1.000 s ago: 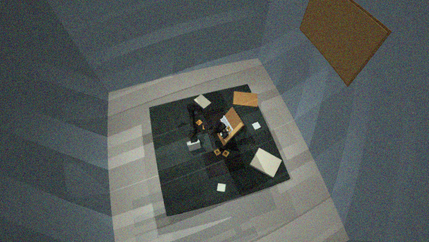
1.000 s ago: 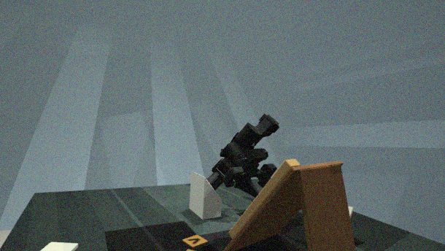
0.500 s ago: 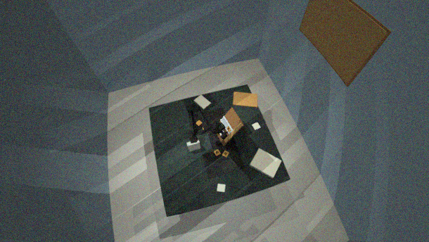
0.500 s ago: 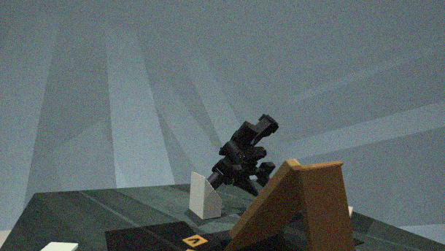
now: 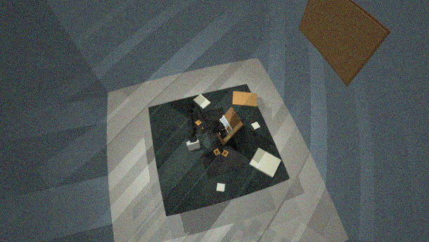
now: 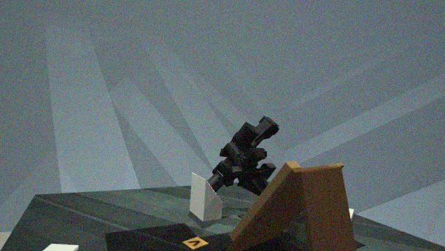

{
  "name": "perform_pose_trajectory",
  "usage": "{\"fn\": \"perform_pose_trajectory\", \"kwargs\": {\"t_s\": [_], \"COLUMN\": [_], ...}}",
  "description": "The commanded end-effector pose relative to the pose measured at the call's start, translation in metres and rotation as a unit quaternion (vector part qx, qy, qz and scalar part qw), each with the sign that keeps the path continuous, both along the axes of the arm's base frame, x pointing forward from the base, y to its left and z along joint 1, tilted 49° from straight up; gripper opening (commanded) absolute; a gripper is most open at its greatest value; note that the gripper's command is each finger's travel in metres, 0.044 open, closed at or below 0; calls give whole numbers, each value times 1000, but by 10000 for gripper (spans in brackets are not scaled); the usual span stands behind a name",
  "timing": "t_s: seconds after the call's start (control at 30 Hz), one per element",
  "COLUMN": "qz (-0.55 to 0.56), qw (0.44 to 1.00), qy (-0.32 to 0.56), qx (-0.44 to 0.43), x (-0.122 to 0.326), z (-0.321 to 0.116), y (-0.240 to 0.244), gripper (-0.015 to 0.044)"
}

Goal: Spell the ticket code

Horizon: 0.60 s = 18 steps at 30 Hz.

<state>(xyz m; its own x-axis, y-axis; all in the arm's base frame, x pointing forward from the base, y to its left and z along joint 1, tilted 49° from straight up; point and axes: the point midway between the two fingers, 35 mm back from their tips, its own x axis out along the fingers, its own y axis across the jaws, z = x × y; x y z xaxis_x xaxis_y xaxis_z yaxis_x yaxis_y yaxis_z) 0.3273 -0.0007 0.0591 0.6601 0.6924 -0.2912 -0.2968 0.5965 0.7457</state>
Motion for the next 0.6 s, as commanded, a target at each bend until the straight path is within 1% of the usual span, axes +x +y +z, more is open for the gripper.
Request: {"fn": "perform_pose_trajectory", "kwargs": {"t_s": [0.0,0.03,0.07,0.37,0.57], "qz": [0,0,0,0,17], "qw": [1000,1000,1000,1000,998], "qy": [0,0,0,1,45], "qx": [0,0,0,-1,-38], "x": [0,0,0,1,22], "z": [0,0,0,0,-6], "y": [0,0,0,0,-9], "gripper": [32,6,0,0,0]}}
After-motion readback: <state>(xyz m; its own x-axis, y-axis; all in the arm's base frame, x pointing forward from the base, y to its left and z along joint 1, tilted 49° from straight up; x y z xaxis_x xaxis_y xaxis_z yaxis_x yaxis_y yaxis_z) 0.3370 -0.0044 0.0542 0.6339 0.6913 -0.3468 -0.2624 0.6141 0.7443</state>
